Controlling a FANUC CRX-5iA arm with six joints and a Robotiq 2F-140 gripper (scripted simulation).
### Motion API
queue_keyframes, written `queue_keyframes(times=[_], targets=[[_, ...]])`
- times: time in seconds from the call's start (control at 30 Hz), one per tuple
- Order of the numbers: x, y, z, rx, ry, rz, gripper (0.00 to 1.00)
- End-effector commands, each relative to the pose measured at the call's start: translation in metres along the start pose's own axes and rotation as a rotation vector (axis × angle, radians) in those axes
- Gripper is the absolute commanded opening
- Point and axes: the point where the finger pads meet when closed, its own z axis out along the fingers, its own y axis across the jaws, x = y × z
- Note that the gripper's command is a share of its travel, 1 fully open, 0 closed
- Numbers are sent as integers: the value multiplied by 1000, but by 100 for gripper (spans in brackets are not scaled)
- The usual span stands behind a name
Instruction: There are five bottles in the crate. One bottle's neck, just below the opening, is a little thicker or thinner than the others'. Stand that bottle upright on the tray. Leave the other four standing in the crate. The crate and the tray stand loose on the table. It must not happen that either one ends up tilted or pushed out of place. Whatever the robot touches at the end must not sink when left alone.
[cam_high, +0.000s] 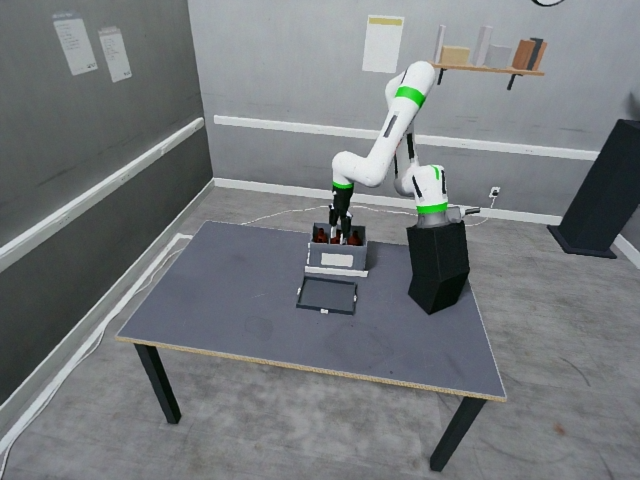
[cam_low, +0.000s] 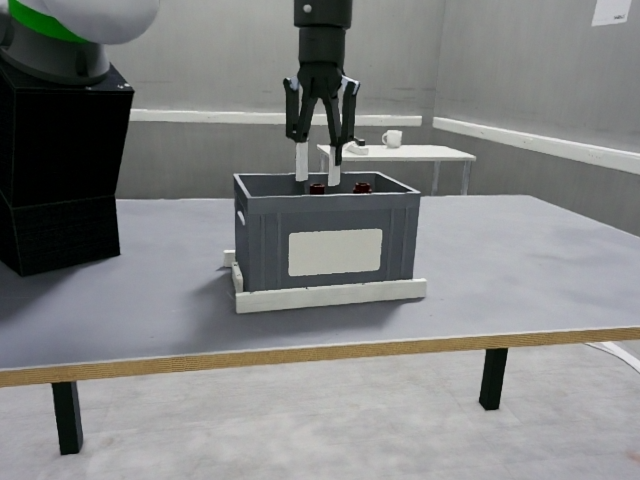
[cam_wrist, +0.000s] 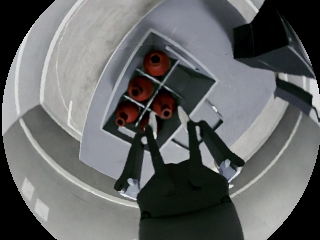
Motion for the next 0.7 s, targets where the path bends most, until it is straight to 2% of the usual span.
queue_keyframes(times=[0.0, 0.1, 0.43, 0.67], targets=[[0, 0, -13, 0, 0, 0, 44], [0, 0, -17, 0, 0, 0, 44], [0, 0, -49, 0, 0, 0, 44], [0, 0, -57, 0, 0, 0, 44]])
